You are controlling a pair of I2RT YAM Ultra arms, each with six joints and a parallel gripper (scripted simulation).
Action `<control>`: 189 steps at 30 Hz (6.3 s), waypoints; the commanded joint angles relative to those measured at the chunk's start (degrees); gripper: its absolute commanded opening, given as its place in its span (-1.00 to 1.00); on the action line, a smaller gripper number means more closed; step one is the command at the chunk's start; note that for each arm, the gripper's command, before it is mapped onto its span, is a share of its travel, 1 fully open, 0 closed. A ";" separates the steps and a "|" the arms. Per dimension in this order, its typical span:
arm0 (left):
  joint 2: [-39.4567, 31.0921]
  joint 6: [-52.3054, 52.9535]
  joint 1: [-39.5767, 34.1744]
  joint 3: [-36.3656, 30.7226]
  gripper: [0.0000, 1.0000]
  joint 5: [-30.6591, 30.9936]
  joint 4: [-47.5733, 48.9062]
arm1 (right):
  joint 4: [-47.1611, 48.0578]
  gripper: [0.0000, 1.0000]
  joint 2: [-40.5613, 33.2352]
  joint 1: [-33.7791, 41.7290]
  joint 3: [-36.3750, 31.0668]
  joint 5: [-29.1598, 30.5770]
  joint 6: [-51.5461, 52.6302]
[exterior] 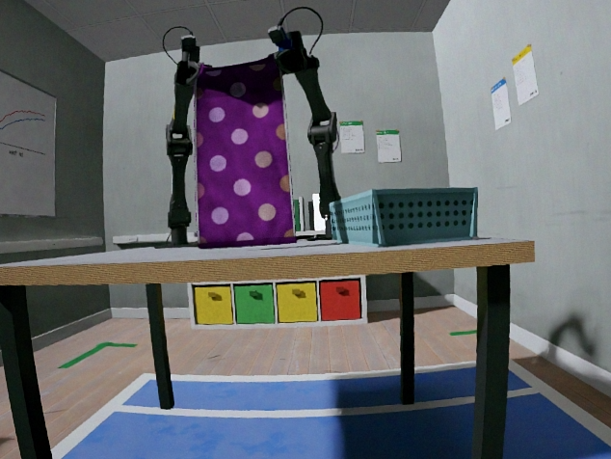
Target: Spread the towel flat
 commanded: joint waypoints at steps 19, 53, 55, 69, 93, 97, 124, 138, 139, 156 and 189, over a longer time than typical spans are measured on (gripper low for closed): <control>1.92 0.55 0.67 2.19 -1.00 0.28 2.74 | 3.07 -1.00 1.14 -1.75 2.02 -0.01 -0.41; 7.49 0.58 0.88 -16.40 -1.00 -0.02 48.70 | 56.70 -1.00 2.17 -9.19 -25.68 0.41 0.05; 7.89 0.57 0.75 -15.83 -1.00 0.00 48.71 | 56.85 -1.00 2.84 -9.19 -24.93 0.43 0.03; 15.26 0.63 1.00 -26.09 -1.00 0.07 84.34 | 79.46 -1.00 10.56 -11.30 -24.67 -0.06 0.11; 13.96 0.55 0.89 -29.24 -1.00 0.12 80.56 | 74.67 -1.00 10.52 -12.07 -28.31 -0.03 0.03; 13.10 0.53 0.89 -30.81 -1.00 0.11 78.49 | 72.74 -1.00 9.51 -12.07 -30.18 -0.03 0.01; 12.69 0.53 0.88 -31.30 -1.00 0.10 77.74 | 72.80 -1.00 8.98 -12.06 -29.42 -0.03 -0.01; 12.69 0.53 0.88 -31.30 -1.00 0.10 77.74 | 72.80 -1.00 8.98 -12.06 -29.42 -0.03 -0.01; 12.69 0.53 0.88 -31.30 -1.00 0.10 77.74 | 72.80 -1.00 8.98 -12.06 -29.42 -0.03 -0.01; 12.69 0.53 0.88 -31.30 -1.00 0.10 77.74 | 72.80 -1.00 8.98 -12.06 -29.42 -0.03 -0.01; 8.56 0.43 2.57 -29.63 -1.00 0.15 59.27 | 62.58 -1.00 6.45 -8.43 -31.81 0.21 -0.13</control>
